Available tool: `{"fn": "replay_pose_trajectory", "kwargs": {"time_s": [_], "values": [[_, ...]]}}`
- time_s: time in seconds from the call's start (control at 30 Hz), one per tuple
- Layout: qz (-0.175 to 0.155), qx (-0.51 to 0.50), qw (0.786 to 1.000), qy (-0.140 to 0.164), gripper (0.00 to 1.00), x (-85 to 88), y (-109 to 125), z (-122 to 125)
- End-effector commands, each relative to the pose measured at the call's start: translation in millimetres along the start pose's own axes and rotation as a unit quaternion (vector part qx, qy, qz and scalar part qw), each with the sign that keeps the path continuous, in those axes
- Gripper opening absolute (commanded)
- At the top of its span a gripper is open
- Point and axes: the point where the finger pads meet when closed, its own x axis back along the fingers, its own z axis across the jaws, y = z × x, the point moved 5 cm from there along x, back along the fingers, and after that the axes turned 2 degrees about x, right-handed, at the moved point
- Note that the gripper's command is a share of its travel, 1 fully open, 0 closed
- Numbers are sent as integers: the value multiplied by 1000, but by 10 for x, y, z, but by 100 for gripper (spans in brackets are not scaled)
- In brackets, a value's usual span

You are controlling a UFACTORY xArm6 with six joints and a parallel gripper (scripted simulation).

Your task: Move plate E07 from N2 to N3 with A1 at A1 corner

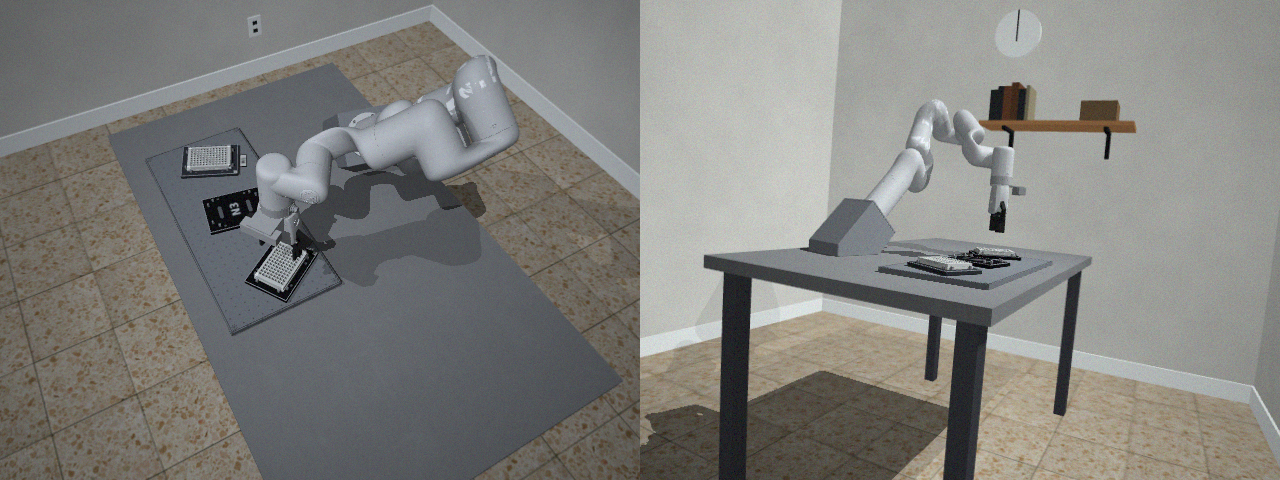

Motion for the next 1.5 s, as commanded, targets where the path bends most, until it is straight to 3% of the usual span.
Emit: {"fn": "replay_pose_trajectory", "kwargs": {"time_s": [0.0,1.0,1.47], "values": [[1,1,1000,1,100,-54,-13,3],[1,1,1000,1,100,-488,-13,3],[1,1,1000,1,100,-495,-13,3]]}}
